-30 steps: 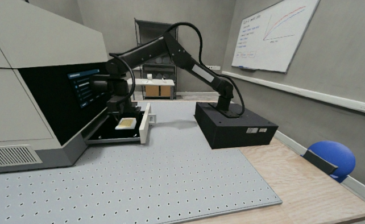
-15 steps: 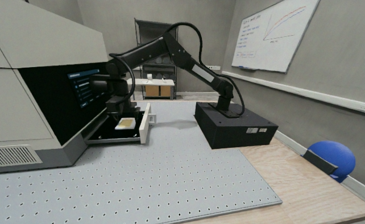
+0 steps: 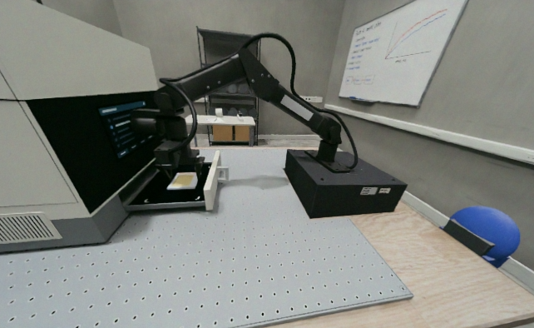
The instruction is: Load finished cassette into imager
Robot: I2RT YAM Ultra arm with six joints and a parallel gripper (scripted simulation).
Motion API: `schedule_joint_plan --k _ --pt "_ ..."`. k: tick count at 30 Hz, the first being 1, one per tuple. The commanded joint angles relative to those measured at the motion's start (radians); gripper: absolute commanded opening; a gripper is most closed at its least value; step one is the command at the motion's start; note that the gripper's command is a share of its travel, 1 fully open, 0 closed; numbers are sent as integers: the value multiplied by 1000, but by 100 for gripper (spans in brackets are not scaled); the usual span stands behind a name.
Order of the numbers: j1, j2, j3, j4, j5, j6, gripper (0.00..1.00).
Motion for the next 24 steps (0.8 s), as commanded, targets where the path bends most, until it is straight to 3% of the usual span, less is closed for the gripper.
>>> schedule_joint_plan --k 1,24 --pt "6 -38 -16 -18 -13 -5 91" --pt "9 -45 19 -17 -13 -3 91"
